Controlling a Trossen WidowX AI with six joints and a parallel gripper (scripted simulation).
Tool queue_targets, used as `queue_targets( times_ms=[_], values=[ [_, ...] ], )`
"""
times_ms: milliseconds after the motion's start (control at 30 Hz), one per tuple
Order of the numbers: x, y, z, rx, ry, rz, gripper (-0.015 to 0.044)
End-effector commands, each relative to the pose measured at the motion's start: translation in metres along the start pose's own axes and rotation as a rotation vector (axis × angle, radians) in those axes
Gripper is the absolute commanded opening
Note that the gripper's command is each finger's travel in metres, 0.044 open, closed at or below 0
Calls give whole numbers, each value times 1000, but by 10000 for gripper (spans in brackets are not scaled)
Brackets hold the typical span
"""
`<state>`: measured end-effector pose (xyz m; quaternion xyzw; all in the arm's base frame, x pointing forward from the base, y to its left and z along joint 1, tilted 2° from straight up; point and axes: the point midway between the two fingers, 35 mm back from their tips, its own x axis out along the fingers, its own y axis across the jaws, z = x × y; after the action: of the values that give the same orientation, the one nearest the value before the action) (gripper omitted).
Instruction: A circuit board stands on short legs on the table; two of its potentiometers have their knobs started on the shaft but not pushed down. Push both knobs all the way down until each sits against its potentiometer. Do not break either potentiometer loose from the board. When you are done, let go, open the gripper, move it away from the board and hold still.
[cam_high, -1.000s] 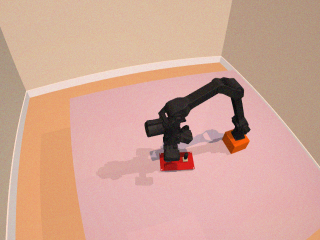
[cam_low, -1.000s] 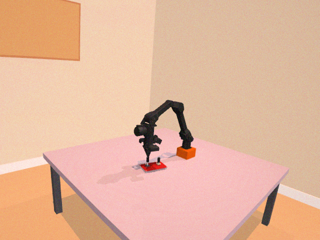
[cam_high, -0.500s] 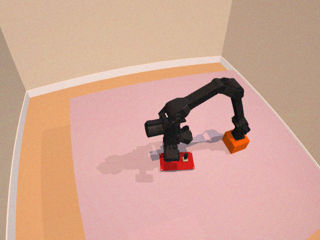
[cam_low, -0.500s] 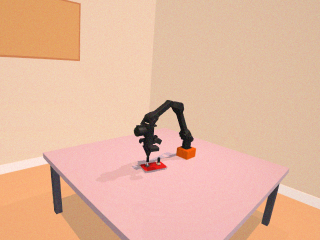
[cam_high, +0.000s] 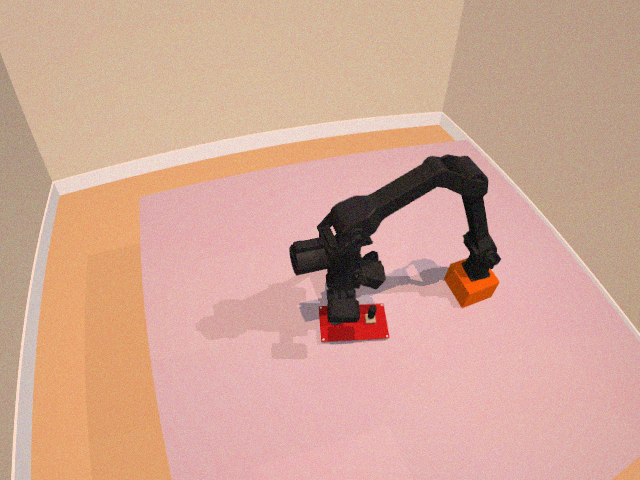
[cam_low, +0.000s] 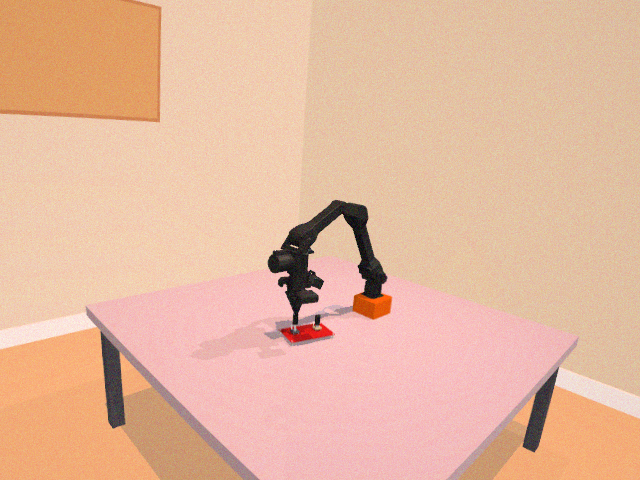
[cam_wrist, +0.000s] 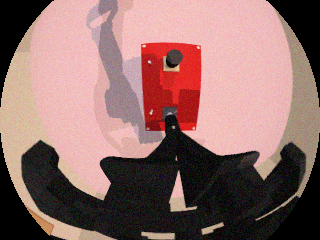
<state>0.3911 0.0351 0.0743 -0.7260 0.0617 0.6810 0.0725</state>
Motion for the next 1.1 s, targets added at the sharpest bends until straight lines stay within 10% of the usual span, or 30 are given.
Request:
queue_targets(
  times_ms=[0, 1067],
  values=[
    [4, 1, -1, -2, 1, 4, 0],
    [16, 1, -1, -2, 1, 4, 0]
  ],
)
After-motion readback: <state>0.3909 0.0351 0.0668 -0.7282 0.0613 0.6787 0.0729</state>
